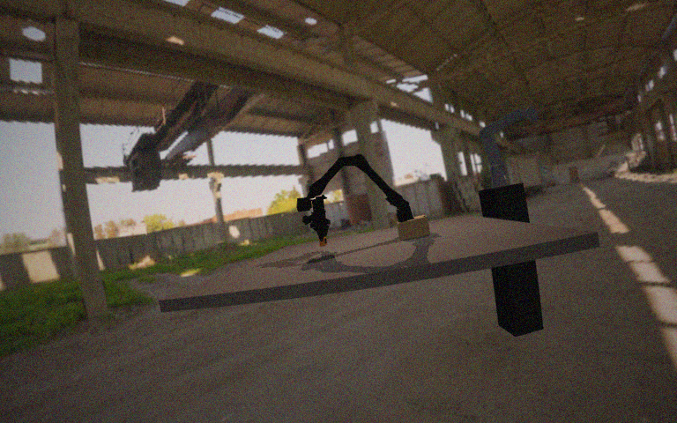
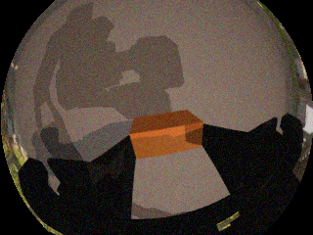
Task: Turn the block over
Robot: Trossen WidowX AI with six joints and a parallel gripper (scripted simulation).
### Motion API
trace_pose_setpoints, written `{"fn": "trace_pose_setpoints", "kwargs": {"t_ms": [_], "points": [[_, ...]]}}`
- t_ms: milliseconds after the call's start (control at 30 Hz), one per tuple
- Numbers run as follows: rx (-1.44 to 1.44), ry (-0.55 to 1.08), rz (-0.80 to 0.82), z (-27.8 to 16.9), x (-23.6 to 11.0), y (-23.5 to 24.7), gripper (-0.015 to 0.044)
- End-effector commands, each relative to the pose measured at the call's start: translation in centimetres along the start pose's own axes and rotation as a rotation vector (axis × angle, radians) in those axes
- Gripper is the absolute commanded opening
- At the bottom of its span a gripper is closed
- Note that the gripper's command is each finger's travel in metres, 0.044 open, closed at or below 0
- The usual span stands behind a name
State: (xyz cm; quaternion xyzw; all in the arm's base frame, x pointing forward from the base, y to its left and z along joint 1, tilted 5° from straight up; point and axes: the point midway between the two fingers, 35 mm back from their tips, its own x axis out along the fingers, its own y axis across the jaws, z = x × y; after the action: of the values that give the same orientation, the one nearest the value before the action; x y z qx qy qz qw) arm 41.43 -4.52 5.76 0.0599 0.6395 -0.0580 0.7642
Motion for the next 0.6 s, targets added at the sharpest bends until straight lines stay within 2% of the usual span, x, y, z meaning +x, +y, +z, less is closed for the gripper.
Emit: {"fn": "trace_pose_setpoints", "kwargs": {"t_ms": [0, 567], "points": [[-0.005, -0.029, -0.001, -0.2, 0.5, 0.0, 0.0], [-0.007, -0.273, -0.002, 0.0, 1.6, 0.0, 0.0]]}}
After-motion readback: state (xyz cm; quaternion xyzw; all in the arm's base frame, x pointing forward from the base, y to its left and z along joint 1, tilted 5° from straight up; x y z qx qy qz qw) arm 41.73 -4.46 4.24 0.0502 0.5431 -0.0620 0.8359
